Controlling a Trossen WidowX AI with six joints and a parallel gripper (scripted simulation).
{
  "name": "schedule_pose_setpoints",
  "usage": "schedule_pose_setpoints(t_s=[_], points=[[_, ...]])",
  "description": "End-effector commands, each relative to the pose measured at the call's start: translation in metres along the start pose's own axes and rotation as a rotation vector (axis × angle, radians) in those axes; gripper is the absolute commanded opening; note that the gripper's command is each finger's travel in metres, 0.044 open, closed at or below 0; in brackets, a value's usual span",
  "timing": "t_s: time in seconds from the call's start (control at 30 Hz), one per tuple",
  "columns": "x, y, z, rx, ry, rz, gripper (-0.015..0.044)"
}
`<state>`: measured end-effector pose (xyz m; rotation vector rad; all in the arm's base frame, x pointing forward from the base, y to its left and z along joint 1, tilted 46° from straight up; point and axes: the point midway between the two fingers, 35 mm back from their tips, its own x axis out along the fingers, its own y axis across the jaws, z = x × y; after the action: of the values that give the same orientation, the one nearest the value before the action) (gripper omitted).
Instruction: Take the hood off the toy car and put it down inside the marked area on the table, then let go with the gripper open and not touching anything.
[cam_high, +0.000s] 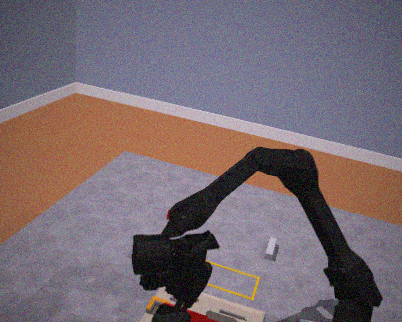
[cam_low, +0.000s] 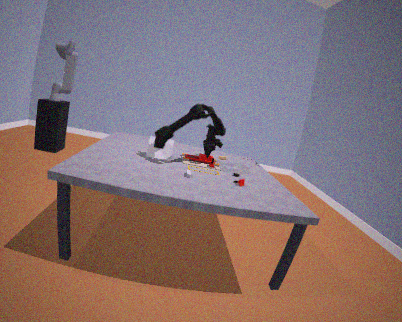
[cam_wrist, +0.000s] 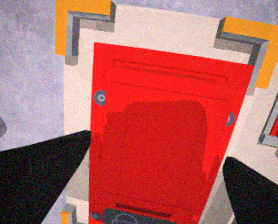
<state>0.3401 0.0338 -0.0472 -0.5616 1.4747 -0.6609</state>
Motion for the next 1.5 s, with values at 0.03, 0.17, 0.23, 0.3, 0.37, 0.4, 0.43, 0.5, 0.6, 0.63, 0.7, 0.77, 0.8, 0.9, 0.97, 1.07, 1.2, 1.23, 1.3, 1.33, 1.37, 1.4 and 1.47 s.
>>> schedule_pose_setpoints(t_s=[0.03, 0.17, 0.23, 0.3, 0.37, 0.4, 0.43, 0.5, 0.6, 0.63, 0.7, 0.77, 0.8, 0.9, 0.97, 1.07, 1.2, 1.23, 1.3, 1.33, 1.37, 1.4, 1.47], points=[[0.0024, -0.0001, 0.0003, -0.005, -0.003, -0.003, 0.0440], [0.0044, -0.0001, 0.0003, -0.005, -0.003, -0.003, 0.0440], [0.0054, -0.0001, 0.0003, -0.005, -0.003, -0.003, 0.0440], [0.0064, -0.0001, 0.0003, -0.005, -0.003, -0.003, 0.0440], [0.0074, -0.0002, 0.0002, -0.005, -0.003, -0.003, 0.0440], [0.0079, -0.0002, 0.0002, -0.005, -0.003, -0.003, 0.0440], [0.0084, -0.0002, 0.0002, -0.005, -0.003, -0.003, 0.0440], [0.0093, -0.0002, 0.0002, -0.005, -0.003, -0.003, 0.0440], [0.0089, -0.0002, -0.0001, 0.000, 0.000, 0.000, 0.0414], [0.0089, -0.0002, -0.0001, 0.000, 0.000, 0.000, 0.0387], [0.0089, -0.0002, -0.0001, 0.000, 0.000, 0.000, 0.0335], [0.0089, -0.0002, -0.0001, 0.000, 0.000, 0.000, 0.0322], [0.0089, -0.0002, -0.0001, 0.000, 0.000, 0.000, 0.0315], [0.0089, -0.0002, -0.0001, 0.000, 0.000, 0.000, 0.0295], [0.0089, -0.0002, -0.0001, 0.000, 0.000, 0.000, 0.0282], [0.0086, -0.0002, -0.0001, 0.000, 0.000, 0.000, 0.0222], [0.0067, -0.0001, 0.0000, 0.000, 0.000, 0.000, 0.0117], [0.0060, -0.0001, 0.0000, 0.000, 0.000, 0.000, 0.0091], [0.0047, 0.0000, 0.0000, 0.000, 0.000, 0.000, 0.0039], [0.0041, 0.0000, 0.0000, 0.000, 0.000, 0.000, 0.0012], [0.0034, 0.0000, 0.0001, 0.000, 0.000, 0.000, 0.0000], [0.0028, 0.0000, 0.0001, 0.000, 0.000, 0.000, 0.0000], [0.0015, 0.0001, 0.0001, 0.000, 0.000, 0.000, 0.0000]])
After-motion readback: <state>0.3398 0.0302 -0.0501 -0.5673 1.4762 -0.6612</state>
